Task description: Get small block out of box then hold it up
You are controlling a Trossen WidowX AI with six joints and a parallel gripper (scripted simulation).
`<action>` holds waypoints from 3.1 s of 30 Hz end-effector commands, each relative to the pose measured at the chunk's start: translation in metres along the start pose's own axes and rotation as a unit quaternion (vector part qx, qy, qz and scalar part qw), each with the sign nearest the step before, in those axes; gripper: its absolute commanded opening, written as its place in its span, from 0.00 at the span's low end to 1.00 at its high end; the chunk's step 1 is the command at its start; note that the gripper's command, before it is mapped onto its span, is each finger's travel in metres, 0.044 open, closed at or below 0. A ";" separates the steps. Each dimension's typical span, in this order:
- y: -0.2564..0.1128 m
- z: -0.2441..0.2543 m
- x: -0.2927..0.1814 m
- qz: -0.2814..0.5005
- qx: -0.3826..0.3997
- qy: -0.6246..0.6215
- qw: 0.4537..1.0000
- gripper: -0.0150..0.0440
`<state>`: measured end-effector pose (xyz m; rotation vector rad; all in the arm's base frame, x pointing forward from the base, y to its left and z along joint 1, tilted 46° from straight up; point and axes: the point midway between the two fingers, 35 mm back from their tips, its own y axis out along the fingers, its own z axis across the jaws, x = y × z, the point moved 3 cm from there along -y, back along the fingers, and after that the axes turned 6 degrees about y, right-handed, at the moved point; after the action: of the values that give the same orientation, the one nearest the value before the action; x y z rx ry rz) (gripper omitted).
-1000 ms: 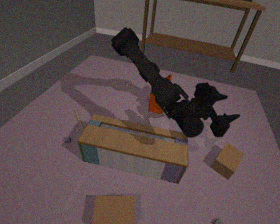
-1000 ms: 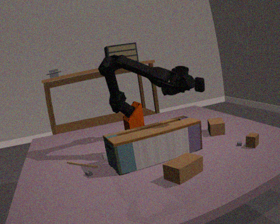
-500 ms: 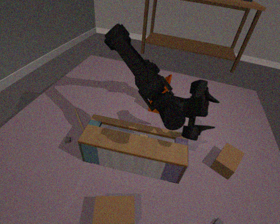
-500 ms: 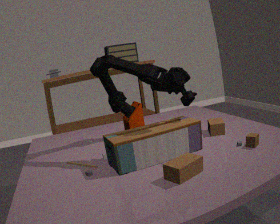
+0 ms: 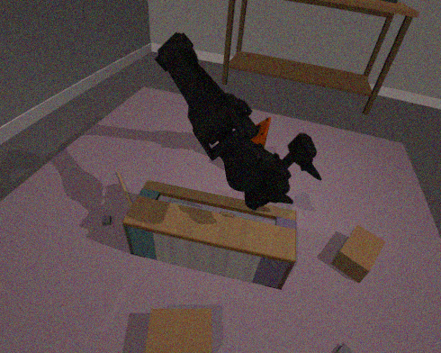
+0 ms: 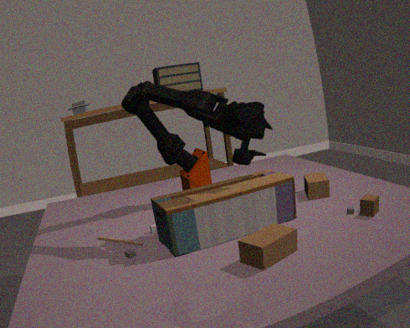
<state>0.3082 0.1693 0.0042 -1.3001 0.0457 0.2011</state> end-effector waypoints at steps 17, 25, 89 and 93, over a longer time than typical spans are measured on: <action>-0.104 -0.094 -0.038 -0.234 -0.195 0.636 0.709 0.93; -0.126 -0.109 -0.048 -0.299 -0.195 0.710 0.607 0.93; -0.086 -0.174 -0.048 -0.300 -0.196 0.710 0.606 0.93; -0.089 -0.171 -0.045 -0.301 -0.191 0.711 0.606 0.93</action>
<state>0.2921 -0.0237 0.0491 -1.5096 0.9626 -1.5521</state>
